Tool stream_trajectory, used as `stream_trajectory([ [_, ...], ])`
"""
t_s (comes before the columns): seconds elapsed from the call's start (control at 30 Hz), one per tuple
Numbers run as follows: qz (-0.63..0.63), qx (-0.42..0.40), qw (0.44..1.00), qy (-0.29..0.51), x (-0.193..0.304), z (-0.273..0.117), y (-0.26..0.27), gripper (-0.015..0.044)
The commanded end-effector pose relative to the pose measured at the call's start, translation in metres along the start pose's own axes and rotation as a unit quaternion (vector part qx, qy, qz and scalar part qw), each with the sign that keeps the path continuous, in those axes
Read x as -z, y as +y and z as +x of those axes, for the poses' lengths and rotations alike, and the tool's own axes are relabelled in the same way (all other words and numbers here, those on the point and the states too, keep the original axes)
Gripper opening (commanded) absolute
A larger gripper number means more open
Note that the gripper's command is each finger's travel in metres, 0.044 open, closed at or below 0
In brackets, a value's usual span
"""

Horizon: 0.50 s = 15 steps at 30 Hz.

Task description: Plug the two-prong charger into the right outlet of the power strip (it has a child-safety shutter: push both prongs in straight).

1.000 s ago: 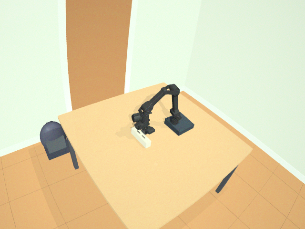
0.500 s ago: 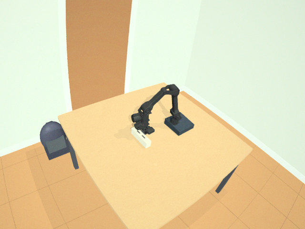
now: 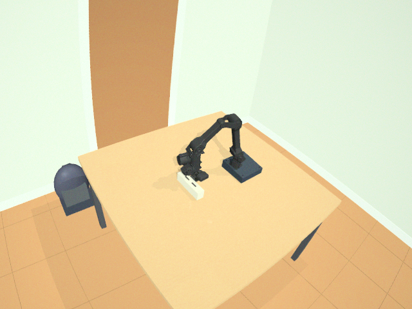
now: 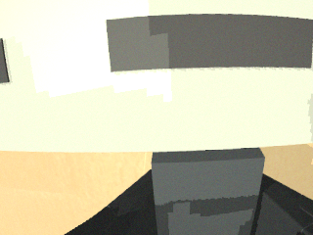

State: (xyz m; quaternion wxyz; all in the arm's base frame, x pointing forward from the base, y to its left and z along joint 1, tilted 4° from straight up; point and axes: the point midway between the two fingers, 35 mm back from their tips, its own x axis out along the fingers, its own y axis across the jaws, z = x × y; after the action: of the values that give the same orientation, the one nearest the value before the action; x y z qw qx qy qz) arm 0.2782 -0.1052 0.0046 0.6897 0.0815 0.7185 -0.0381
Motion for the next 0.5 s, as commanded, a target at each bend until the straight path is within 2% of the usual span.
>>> stream_trajectory([
  [0.0,0.002,-0.001,1.000,-0.002,-0.0026,-0.0014,0.0001,0.0000],
  [0.47,0.002,-0.001,1.000,-0.003,-0.0045,-0.0013,0.0001,0.0000],
])
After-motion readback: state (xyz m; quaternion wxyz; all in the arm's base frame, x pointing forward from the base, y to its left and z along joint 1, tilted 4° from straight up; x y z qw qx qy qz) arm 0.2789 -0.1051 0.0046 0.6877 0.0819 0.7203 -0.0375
